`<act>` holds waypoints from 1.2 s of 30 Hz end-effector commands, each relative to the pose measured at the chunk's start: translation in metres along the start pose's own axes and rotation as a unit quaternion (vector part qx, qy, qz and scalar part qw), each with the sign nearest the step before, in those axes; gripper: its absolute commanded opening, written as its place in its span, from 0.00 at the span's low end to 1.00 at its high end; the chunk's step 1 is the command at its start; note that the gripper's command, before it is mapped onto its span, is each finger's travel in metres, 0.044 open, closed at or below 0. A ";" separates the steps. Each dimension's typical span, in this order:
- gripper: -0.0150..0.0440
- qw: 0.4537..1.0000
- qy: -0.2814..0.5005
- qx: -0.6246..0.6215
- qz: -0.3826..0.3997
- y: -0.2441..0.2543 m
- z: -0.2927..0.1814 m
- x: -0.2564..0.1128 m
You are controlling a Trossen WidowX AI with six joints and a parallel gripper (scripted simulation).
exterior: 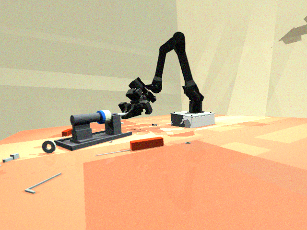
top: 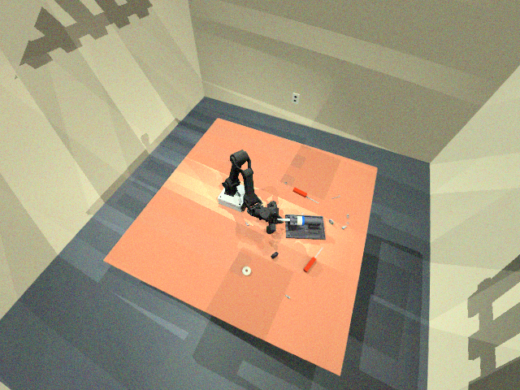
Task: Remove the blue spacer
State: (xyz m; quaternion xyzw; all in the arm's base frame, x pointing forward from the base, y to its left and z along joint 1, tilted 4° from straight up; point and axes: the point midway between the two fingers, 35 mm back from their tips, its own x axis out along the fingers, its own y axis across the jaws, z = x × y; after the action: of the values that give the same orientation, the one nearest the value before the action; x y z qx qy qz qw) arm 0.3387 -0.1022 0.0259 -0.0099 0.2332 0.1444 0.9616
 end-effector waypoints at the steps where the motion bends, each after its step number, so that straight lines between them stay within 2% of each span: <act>1: 0.25 1.000 0.000 -0.002 0.001 0.000 0.000 -0.001; 36: 0.25 1.000 0.000 -0.002 0.001 0.000 -0.002 -0.004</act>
State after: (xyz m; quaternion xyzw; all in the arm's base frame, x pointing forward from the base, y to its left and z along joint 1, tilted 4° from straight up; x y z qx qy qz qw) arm 0.3353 -0.1032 0.0256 -0.0098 0.2334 0.1445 0.9615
